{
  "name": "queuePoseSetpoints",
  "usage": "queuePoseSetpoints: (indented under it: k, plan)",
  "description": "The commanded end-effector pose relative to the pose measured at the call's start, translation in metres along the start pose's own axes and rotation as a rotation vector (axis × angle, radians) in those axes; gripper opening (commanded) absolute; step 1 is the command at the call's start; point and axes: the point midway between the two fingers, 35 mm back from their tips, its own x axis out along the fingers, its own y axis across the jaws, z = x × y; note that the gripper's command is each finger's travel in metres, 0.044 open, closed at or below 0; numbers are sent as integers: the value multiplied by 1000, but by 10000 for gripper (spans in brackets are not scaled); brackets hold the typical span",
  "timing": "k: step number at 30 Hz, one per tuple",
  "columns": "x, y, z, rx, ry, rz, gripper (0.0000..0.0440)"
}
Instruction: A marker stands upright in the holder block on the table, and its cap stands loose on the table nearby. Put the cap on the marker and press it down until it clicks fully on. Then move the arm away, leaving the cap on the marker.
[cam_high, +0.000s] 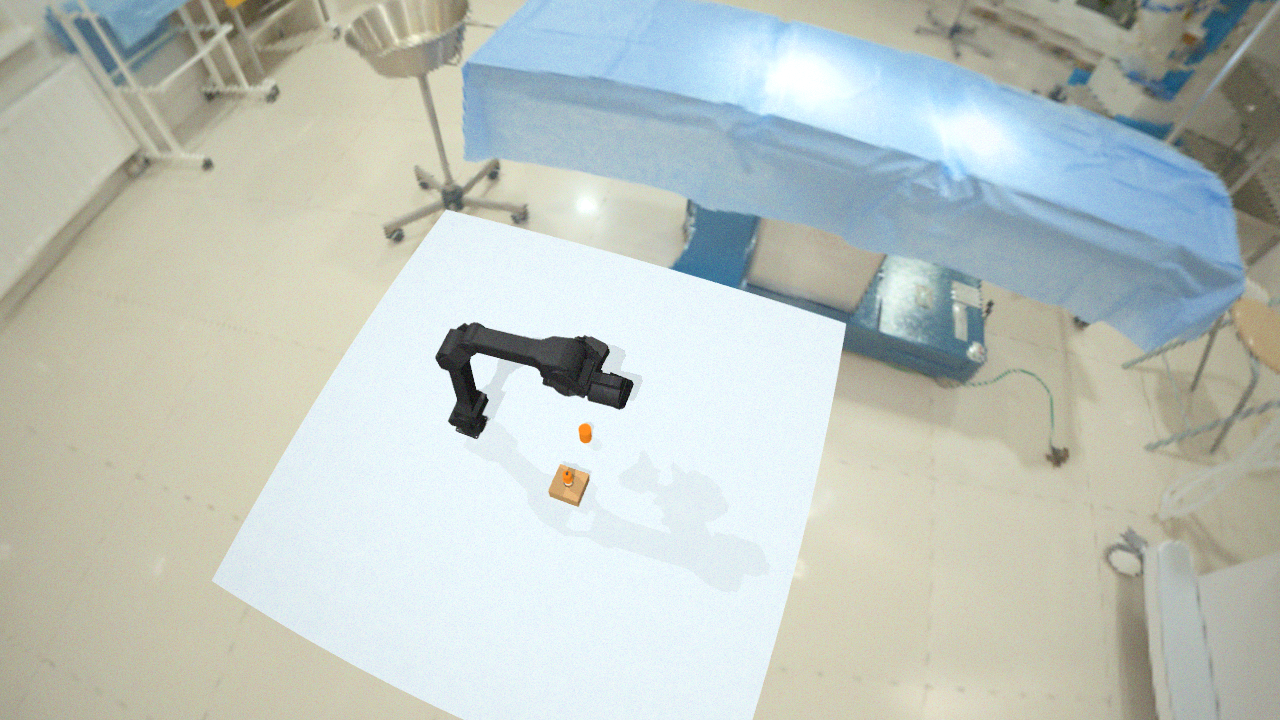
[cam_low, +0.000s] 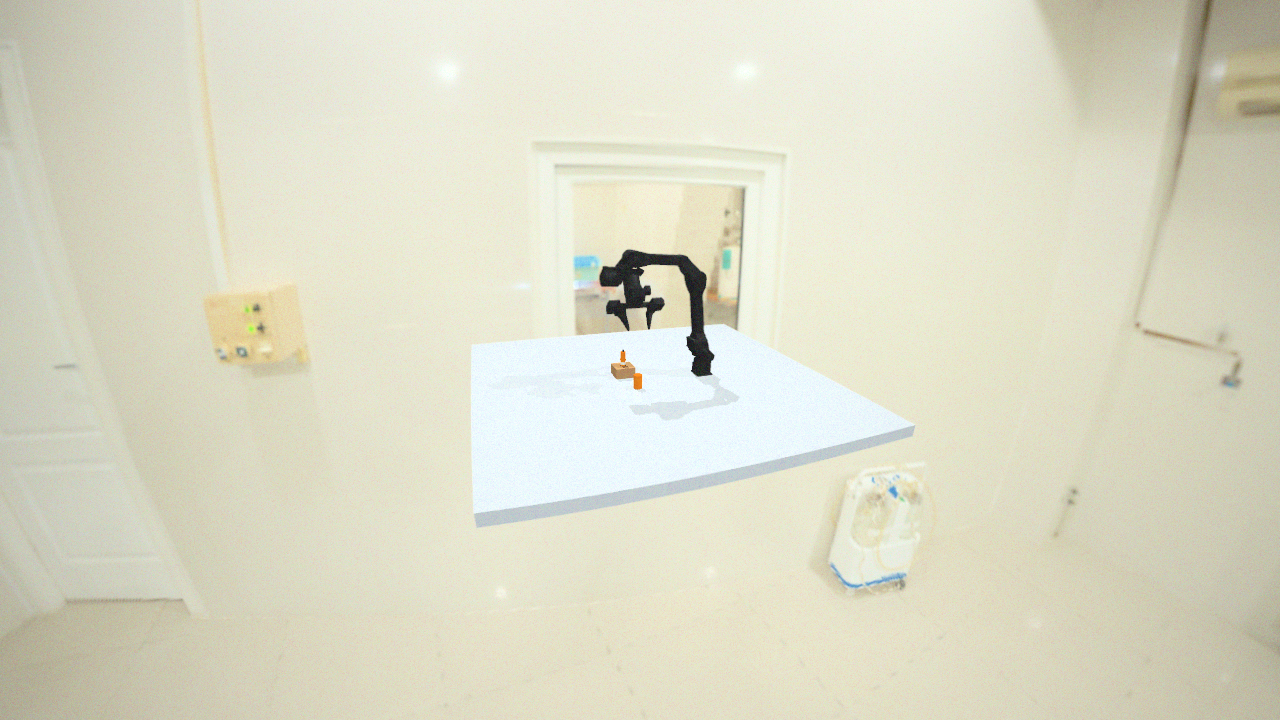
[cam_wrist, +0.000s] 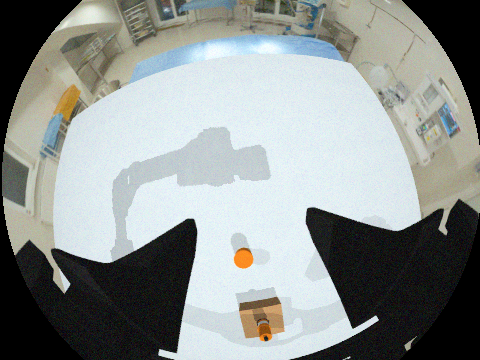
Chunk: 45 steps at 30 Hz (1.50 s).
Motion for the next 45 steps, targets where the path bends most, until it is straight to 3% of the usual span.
queuePoseSetpoints:
  k: [1,45]
  plan:
    - [5,-4,-12,0,41,14,320]
    - [60,-11,-97,-34,430,220,313]
